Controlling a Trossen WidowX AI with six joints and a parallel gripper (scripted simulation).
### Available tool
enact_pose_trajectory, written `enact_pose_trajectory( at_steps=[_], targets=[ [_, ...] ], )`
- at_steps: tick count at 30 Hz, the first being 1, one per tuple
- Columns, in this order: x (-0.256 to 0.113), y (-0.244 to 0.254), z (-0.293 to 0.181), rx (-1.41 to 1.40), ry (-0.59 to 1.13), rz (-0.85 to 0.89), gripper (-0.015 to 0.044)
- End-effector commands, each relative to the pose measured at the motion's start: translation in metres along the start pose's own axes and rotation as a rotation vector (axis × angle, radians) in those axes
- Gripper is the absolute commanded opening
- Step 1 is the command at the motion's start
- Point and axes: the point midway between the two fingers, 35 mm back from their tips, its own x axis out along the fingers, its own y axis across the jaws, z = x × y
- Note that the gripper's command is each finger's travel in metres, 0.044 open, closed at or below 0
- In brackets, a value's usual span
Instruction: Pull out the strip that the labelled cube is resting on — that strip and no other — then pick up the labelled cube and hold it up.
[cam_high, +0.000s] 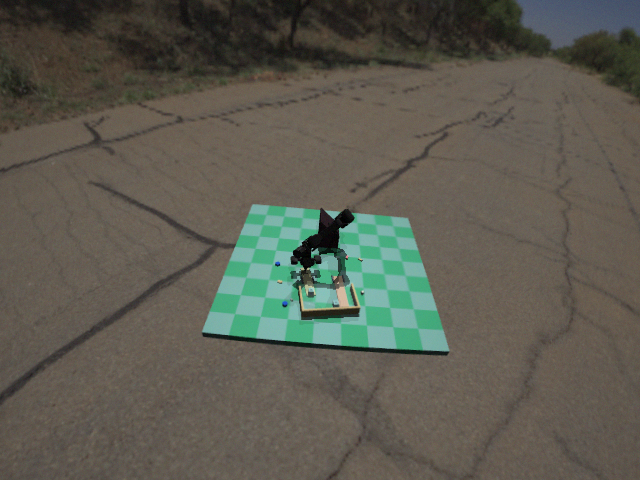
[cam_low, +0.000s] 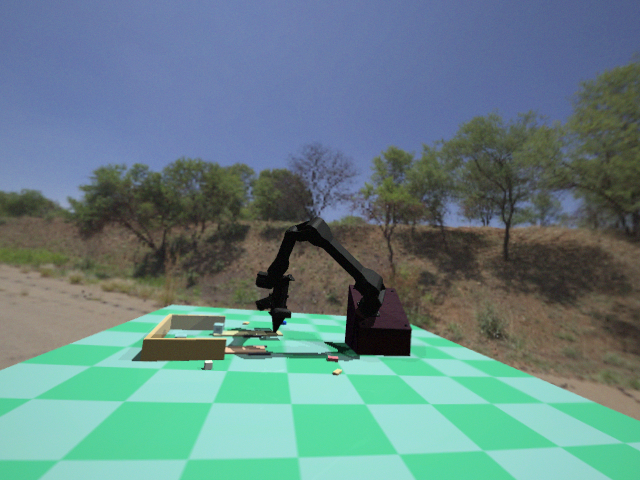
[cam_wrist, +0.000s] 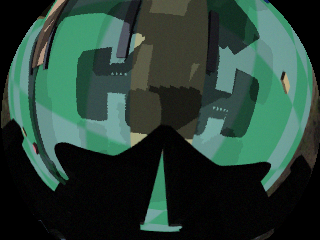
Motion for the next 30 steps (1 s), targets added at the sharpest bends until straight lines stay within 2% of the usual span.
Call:
enact_pose_trajectory(
  at_steps=[1,30],
  targets=[
    [0.006,0.003,-0.016,0.010,0.032,0.006,0.0000],
    [0.005,0.003,-0.058,0.011,0.034,0.005,0.0000]
  ],
)
